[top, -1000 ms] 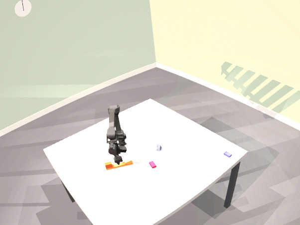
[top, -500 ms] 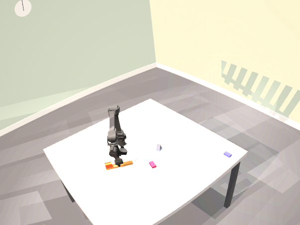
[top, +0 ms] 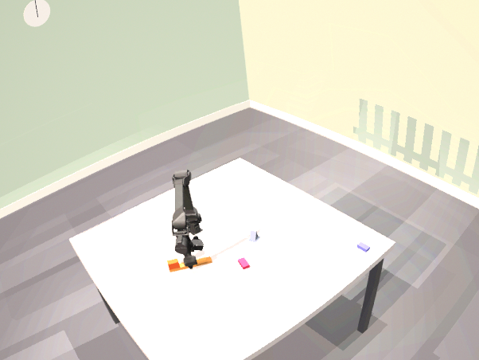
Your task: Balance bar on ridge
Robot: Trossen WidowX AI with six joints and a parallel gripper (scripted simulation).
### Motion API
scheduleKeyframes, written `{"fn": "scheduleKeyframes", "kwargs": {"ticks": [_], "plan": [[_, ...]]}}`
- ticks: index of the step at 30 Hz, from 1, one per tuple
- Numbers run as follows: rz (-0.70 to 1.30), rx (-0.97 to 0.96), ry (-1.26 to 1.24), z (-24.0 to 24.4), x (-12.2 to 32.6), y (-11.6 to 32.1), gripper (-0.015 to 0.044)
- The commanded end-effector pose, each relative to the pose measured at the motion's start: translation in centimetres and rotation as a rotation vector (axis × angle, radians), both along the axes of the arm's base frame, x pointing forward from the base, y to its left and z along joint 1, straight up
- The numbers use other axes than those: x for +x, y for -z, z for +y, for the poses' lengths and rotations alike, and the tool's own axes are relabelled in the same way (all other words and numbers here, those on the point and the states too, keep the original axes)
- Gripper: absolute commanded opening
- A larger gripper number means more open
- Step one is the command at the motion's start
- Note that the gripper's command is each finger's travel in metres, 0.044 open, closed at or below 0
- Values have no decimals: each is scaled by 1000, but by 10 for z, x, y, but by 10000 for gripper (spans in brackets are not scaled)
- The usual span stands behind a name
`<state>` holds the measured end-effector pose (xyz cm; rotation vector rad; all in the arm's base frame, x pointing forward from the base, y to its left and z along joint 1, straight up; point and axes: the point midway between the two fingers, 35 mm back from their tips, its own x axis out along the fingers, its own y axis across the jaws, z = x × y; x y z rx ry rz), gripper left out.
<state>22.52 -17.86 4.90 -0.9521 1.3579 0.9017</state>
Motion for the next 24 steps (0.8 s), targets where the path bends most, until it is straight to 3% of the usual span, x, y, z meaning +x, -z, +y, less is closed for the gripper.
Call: {"fn": "scheduleKeyframes", "kwargs": {"ticks": [1, 6, 12, 20, 24], "plan": [[0, 5, -3, 1, -1, 2, 315], [0, 5, -3, 1, -1, 2, 315], [1, 1, 0, 0, 0, 1, 157], [1, 1, 0, 0, 0, 1, 104], [1, 1, 0, 0, 0, -5, 0]]}}
